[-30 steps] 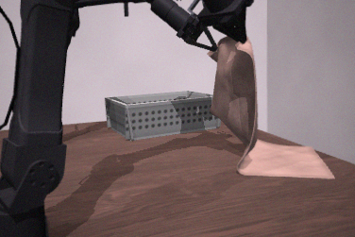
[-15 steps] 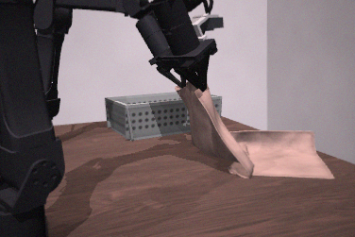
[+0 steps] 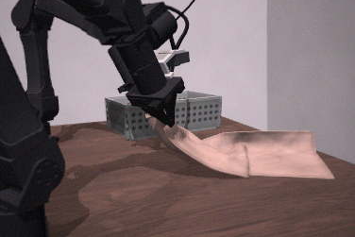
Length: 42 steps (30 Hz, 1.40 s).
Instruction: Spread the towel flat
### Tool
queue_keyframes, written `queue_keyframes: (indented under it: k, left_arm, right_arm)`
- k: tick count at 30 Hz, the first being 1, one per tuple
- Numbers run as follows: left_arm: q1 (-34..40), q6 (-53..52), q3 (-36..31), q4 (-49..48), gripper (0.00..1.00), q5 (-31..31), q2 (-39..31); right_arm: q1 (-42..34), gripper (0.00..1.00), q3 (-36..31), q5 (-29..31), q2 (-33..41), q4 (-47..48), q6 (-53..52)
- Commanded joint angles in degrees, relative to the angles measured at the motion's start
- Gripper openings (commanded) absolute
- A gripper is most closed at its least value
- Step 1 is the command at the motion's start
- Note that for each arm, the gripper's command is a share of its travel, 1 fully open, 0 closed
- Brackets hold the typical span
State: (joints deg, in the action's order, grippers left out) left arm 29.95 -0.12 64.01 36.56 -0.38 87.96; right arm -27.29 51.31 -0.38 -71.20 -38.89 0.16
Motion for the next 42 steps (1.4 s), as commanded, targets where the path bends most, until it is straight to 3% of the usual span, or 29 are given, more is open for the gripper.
queue_keyframes:
  k: [1,15,19,20,26,32,36,37,42]
  left_arm:
    - [0.5,0.7,-1.3,-4.6,0.0,0.8,-2.9]
    - [6.8,0.7,-22.9,-19.1,0.0,0.7,-10.1]
    - [6.1,0.8,-21.2,-19.5,0.0,1.0,-10.8]
    - [8.1,0.7,-26.2,-21.7,0.0,0.8,-10.9]
    - [10.3,0.7,-31.7,-26.4,0.0,0.8,-11.6]
    - [12.2,0.7,-35.6,-30.2,0.0,0.8,-11.9]
    - [11.8,0.8,-33.6,-30.4,0.0,1.0,-12.3]
    - [12.9,0.7,-37.1,-31.8,0.0,0.9,-11.8]
    - [13.4,0.7,-38.0,-33.1,0.0,0.6,-11.7]
  right_arm:
    - [-0.5,0.0,-1.5,0.5,2.2,3.8,0.3]
    - [-8.5,0.0,-21.8,0.4,11.7,14.6,0.4]
    - [-8.1,0.0,-20.4,0.7,12.3,14.8,0.1]
    - [-10.2,0.0,-25.0,0.4,13.0,16.5,0.3]
    - [-13.1,0.0,-30.2,0.3,14.9,20.0,0.5]
    - [-15.7,0.0,-34.0,0.4,15.9,22.8,0.4]
    - [-15.3,0.0,-32.2,0.6,16.3,22.9,0.3]
    - [-16.7,0.0,-35.5,0.4,16.2,24.0,0.4]
    - [-17.5,0.0,-36.5,0.4,16.3,25.0,0.4]
